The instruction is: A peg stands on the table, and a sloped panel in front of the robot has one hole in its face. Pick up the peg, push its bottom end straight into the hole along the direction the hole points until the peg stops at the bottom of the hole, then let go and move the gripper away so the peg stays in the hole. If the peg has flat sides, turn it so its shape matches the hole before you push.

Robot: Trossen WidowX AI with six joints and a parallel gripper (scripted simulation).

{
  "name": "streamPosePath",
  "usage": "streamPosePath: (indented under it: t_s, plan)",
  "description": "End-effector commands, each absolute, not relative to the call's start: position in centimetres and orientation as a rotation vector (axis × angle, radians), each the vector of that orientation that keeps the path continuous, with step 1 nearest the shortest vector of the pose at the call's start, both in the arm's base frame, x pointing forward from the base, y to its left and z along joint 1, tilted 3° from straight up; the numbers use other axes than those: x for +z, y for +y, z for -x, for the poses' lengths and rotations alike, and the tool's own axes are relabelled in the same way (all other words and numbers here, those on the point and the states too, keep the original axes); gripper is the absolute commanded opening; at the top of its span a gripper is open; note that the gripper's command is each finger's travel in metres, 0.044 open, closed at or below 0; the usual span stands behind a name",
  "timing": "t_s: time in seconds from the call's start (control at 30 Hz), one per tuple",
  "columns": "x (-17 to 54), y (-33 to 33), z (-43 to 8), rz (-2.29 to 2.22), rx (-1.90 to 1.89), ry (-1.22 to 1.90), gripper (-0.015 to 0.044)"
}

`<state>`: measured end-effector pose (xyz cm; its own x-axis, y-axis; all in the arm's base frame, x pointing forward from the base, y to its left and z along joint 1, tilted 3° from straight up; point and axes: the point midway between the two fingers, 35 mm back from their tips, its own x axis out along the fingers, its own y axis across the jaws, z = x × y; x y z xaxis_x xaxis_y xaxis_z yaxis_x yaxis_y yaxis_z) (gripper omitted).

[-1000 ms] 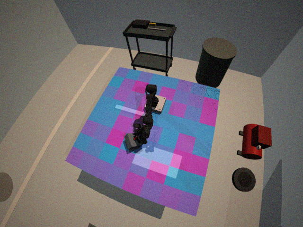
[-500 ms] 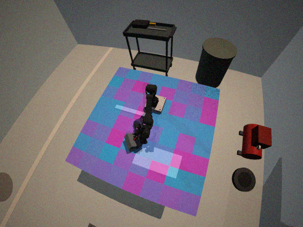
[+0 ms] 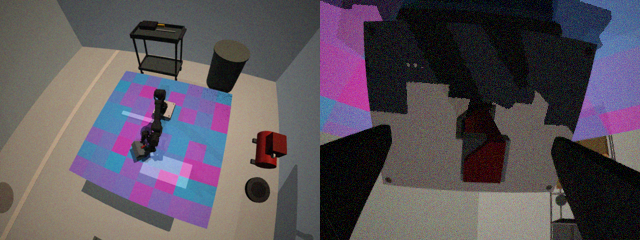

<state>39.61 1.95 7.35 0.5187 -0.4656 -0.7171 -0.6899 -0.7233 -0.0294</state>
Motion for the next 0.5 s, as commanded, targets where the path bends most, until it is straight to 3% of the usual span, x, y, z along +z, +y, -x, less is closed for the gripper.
streamPosePath:
  t_s: [0.0,0.47]
  plan:
    - [8.2,2.3,-39.4,2.451,1.004,0.962,0.044]
    - [10.2,4.1,-37.9,2.449,1.017,0.96,0.044]
